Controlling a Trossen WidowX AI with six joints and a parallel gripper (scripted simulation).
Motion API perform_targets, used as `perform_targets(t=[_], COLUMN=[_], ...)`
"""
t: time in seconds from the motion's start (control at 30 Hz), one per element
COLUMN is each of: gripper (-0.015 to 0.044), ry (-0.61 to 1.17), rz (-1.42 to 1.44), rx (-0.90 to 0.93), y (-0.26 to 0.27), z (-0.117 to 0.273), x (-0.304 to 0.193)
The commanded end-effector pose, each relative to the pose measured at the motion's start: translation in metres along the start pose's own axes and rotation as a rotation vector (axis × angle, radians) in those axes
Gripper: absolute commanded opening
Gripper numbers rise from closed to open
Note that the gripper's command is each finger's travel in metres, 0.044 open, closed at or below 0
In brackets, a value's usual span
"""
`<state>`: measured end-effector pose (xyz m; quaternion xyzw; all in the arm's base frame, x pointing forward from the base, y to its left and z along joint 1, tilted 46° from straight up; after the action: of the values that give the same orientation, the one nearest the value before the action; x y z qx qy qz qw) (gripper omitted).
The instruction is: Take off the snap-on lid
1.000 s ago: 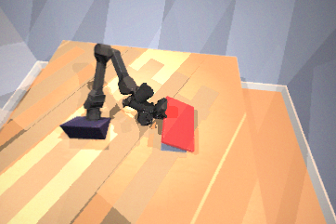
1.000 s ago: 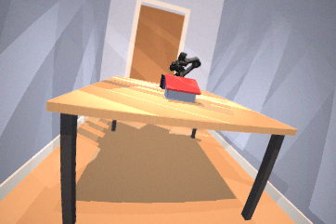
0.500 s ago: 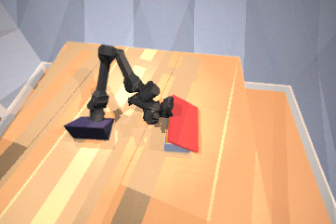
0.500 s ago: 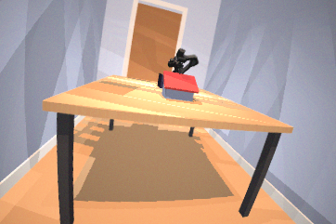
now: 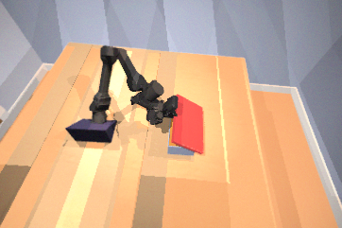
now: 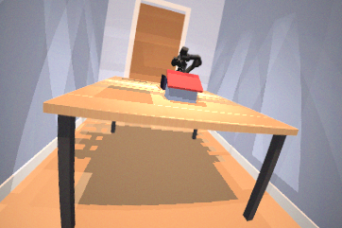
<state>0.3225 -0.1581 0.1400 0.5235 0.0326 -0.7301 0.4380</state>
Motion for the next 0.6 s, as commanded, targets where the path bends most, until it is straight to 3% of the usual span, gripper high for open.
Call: perform_targets(t=[0.0, 0.57], gripper=[0.0, 0.0], ry=[0.001, 0.0], rz=[0.008, 0.008], rx=[0.012, 0.012], y=[0.007, 0.024], z=[0.006, 0.021], x=[0.0, -0.003])
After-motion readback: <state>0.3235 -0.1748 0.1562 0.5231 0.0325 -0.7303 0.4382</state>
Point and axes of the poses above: the point midway between the two fingers, 35 mm back from their tips, its own z axis back along the fingers, its own y axis across the jaws, x = y × z, the point moved 8 cm from there along z, back along the fingers, and after that the axes turned 9 degrees about -z, right-handed, at the moved point
